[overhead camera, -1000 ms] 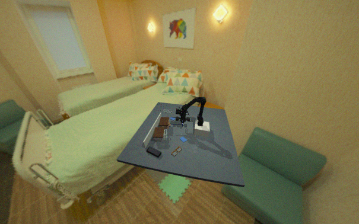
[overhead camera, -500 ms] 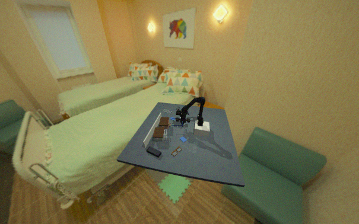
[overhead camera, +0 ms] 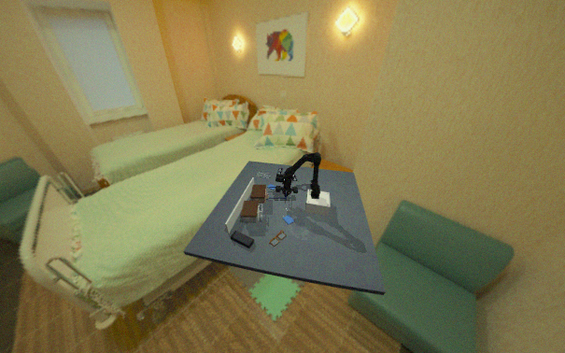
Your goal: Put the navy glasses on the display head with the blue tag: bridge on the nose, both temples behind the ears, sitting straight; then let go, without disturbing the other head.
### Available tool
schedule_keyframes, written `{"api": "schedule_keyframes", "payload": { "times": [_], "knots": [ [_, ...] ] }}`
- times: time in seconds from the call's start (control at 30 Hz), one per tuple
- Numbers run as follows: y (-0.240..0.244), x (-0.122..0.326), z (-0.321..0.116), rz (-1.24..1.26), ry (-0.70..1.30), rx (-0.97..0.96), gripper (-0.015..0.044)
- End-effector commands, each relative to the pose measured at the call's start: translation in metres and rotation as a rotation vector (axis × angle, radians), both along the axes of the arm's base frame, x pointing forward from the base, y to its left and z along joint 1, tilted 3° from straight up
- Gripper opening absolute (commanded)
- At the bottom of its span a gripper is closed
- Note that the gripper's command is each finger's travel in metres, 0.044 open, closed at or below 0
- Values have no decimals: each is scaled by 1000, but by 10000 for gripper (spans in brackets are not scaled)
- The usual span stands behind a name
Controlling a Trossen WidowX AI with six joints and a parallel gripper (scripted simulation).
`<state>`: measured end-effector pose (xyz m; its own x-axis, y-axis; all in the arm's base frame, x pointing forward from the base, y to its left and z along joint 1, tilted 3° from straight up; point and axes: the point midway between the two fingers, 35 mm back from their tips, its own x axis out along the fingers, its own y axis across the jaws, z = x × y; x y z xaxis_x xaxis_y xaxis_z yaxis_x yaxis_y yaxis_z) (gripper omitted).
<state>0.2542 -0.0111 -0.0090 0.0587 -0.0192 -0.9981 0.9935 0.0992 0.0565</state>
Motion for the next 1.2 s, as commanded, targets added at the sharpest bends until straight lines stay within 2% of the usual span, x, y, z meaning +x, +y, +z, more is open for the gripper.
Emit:
{"api": "schedule_keyframes", "payload": {
  "times": [0.0, 1.17],
  "knots": [
    [1, 7, 0, 0, -7, 4, 0],
    [6, 58, -1, 0, -10, 4, 0]
  ]
}}
